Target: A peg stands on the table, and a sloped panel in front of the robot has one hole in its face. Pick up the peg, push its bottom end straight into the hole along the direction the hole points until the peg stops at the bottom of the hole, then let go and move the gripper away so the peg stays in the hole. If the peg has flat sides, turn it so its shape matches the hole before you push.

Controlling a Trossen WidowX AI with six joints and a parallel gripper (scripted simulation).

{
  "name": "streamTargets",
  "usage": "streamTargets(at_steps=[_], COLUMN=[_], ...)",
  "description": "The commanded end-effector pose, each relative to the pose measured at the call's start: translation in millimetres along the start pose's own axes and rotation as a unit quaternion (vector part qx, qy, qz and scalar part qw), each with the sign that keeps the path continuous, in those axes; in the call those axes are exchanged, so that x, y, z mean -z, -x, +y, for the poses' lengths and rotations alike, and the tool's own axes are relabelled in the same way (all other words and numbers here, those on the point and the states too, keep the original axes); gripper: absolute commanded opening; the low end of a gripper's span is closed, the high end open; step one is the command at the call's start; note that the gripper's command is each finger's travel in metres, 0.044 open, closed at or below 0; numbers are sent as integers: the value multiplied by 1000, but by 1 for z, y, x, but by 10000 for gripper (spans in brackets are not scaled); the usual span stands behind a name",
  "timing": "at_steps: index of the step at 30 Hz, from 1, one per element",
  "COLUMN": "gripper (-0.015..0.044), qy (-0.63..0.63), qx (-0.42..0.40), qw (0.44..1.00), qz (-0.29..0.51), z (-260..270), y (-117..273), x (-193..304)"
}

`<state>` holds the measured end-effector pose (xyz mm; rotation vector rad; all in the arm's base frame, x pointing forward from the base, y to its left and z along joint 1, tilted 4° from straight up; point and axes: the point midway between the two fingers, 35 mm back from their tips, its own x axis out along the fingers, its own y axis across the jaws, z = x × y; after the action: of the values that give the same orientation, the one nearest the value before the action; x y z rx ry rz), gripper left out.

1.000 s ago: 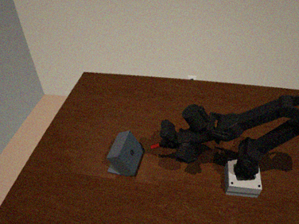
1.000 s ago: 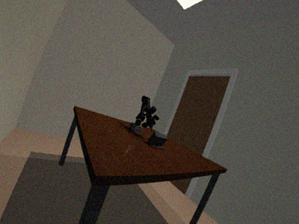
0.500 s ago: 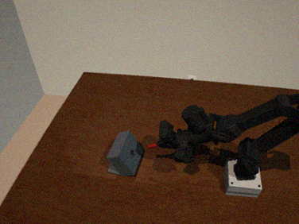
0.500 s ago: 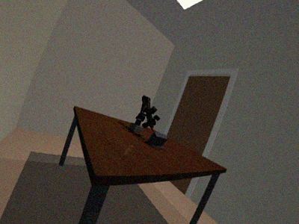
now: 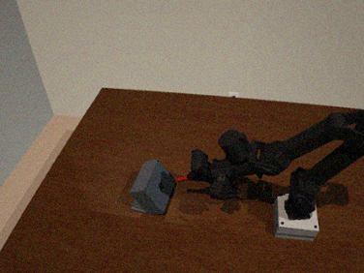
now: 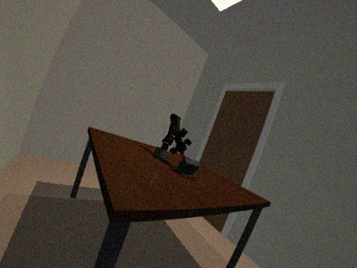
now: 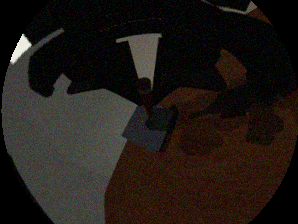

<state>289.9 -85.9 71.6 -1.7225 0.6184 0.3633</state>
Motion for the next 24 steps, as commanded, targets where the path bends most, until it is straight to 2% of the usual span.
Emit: streamTargets(at_steps=[1,24], gripper=[0,0], qy=[7,41], qx=[-2,16], qw=[1000,999], qz=[0,1], z=[2,0], y=[-3,-17], x=[-1,-5])
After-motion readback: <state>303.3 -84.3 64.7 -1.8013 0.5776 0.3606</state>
